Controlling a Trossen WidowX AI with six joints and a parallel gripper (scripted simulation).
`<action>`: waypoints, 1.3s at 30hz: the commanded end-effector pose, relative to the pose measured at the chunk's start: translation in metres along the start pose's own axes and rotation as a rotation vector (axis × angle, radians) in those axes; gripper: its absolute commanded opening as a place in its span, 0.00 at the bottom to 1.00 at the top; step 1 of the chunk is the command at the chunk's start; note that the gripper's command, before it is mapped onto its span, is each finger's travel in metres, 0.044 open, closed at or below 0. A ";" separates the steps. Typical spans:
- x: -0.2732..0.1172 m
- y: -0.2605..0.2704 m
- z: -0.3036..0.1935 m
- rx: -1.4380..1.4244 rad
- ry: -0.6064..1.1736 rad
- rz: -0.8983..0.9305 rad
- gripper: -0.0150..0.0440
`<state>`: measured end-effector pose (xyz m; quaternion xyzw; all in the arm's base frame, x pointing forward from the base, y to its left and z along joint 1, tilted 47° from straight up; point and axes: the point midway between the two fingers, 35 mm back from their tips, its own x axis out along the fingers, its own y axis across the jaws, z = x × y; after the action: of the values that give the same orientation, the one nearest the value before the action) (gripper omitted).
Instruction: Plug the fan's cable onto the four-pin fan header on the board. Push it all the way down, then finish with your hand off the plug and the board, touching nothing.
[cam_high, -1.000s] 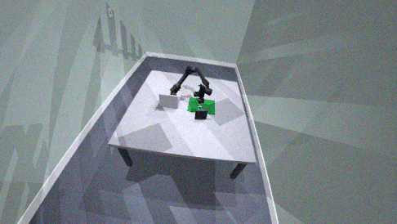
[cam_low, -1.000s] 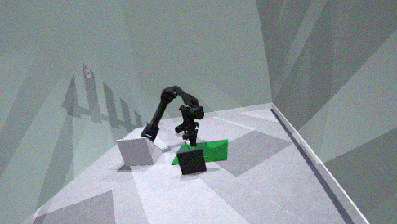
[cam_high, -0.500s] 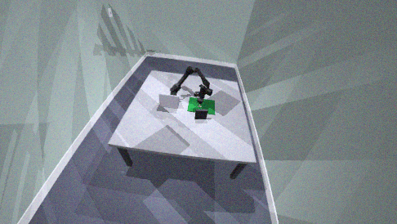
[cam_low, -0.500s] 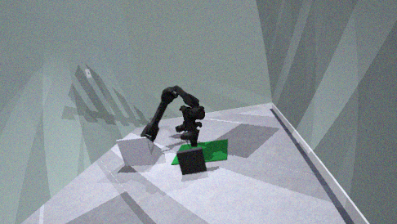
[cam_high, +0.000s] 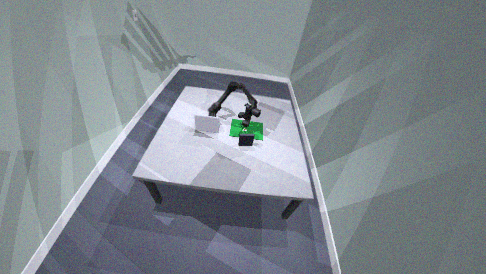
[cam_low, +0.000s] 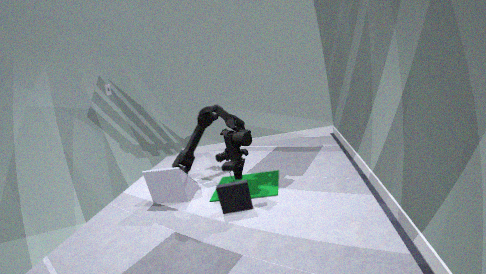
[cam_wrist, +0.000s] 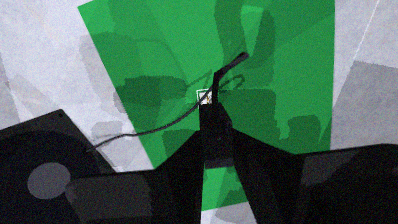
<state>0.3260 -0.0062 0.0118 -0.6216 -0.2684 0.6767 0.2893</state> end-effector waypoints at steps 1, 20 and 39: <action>0.011 0.000 -0.001 0.002 -0.001 0.002 0.25; 0.021 -0.001 0.000 -0.001 -0.001 0.001 0.25; 0.024 -0.001 0.000 -0.002 -0.001 0.001 0.25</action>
<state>0.3248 0.0111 -0.0032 -0.6222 -0.2702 0.6772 0.2851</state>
